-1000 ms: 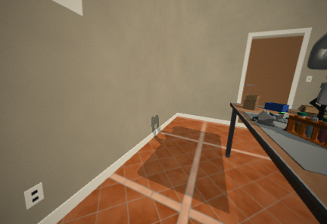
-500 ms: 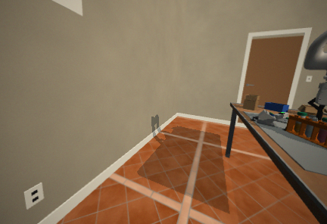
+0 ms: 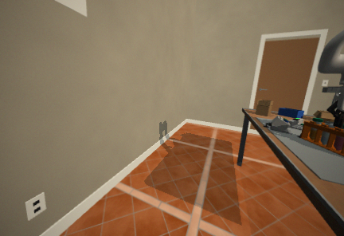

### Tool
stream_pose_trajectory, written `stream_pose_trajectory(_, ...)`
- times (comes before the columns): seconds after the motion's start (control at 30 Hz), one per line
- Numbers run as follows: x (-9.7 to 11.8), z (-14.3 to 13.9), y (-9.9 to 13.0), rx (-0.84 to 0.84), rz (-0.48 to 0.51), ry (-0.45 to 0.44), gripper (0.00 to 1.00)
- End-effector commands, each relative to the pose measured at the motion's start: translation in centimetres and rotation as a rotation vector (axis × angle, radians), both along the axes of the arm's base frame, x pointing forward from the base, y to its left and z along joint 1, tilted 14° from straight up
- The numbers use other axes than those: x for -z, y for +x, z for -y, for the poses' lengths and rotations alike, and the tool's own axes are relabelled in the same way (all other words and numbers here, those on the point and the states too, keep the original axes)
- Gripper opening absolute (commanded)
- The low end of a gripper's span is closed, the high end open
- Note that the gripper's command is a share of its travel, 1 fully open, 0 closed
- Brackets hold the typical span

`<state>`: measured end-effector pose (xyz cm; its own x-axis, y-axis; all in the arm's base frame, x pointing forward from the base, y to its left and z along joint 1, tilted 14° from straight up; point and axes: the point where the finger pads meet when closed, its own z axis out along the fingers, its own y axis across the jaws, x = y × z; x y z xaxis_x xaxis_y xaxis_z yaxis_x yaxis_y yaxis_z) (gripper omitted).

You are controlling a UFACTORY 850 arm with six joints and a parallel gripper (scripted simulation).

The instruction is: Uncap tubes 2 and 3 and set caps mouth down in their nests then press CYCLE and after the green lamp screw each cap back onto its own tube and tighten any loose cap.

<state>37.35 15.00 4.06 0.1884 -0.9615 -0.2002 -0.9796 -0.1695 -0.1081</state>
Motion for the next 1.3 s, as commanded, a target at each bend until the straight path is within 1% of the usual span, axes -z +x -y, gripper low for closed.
stream_pose_trajectory(0.0, -0.03, -0.01, 0.05, -0.233, 0.085, -0.015, 0.46)
stream_pose_trajectory(0.03, -0.03, -0.01, 0.05, -0.307, 0.101, -0.022, 0.46)
stream_pose_trajectory(0.07, -0.03, -0.01, 0.05, -0.314, 0.104, -0.022, 0.46)
stream_pose_trajectory(0.1, -0.03, -0.01, 0.05, -0.395, 0.122, -0.029, 0.46)
stream_pose_trajectory(0.13, -0.03, -0.01, 0.05, -0.395, 0.122, -0.029, 0.46)
stream_pose_trajectory(0.17, -0.03, -0.01, 0.05, -0.476, 0.14, -0.037, 0.46)
stream_pose_trajectory(0.2, -0.03, -0.01, 0.05, -0.476, 0.14, -0.037, 0.46)
stream_pose_trajectory(0.23, -0.03, -0.01, 0.05, -0.557, 0.158, -0.044, 0.46)
stream_pose_trajectory(0.3, -0.03, -0.01, 0.05, -0.557, 0.158, -0.044, 0.46)
stream_pose_trajectory(0.37, -0.03, -0.01, 0.05, -0.719, 0.194, -0.058, 0.46)
stream_pose_trajectory(0.4, -0.03, -0.01, 0.05, -0.719, 0.194, -0.058, 0.46)
stream_pose_trajectory(0.43, -0.03, -0.01, 0.05, -0.798, 0.21, -0.065, 0.46)
stream_pose_trajectory(0.47, -0.03, -0.01, 0.05, -0.801, 0.212, -0.065, 0.46)
stream_pose_trajectory(0.5, -0.03, -0.01, 0.05, -0.882, 0.23, -0.073, 0.46)
stream_pose_trajectory(0.53, -0.03, -0.01, 0.05, -0.882, 0.23, -0.073, 0.46)
stream_pose_trajectory(0.57, -0.03, -0.01, 0.05, -0.95, 0.245, -0.079, 0.46)
stream_pose_trajectory(0.93, -0.03, -0.01, 0.05, -0.95, 0.245, -0.079, 0.46)
stream_pose_trajectory(0.97, -0.03, -0.01, 0.04, -0.95, 0.245, -0.079, 0.0)
stream_pose_trajectory(1.27, -0.03, -0.01, 0.04, -0.95, 0.245, -0.079, 0.0)
